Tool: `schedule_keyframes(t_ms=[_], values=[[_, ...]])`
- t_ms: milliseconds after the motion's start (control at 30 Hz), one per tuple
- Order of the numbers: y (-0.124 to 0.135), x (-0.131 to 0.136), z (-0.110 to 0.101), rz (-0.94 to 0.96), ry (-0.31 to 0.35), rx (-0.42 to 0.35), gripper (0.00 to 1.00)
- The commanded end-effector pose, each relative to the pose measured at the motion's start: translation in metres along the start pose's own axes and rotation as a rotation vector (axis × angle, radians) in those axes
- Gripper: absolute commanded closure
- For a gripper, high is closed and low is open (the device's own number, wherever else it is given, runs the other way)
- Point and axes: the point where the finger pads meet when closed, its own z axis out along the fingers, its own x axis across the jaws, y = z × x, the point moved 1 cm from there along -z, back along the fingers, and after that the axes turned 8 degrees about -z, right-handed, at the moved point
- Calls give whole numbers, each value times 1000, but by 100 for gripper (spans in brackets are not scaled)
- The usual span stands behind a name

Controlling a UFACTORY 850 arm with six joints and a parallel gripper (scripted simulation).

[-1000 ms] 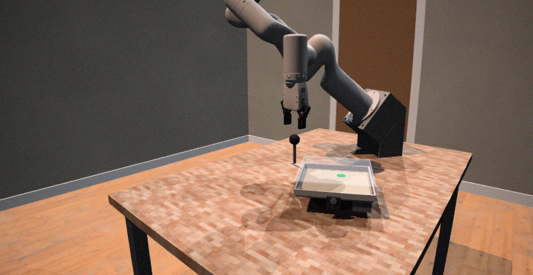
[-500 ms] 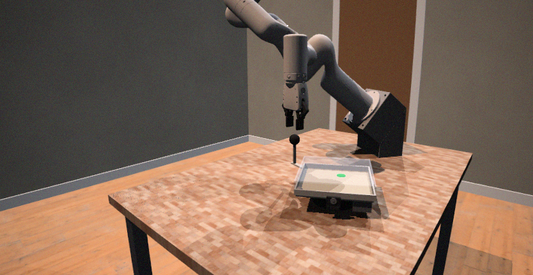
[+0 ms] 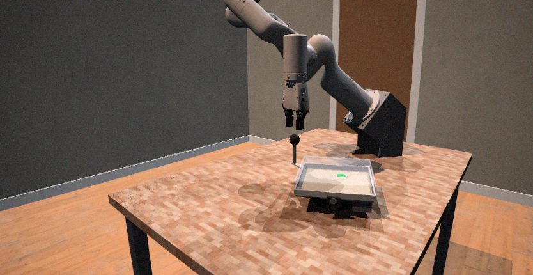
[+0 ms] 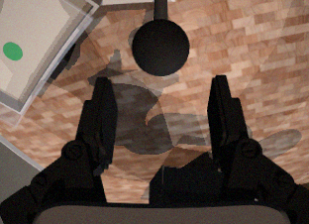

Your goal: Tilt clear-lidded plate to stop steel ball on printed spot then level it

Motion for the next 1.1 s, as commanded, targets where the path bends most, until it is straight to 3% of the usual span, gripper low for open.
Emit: schedule_keyframes(t_ms=[0,1067], values=[[0,0,0,1,0,1,39],[0,-1,11,1,1,1,39]])
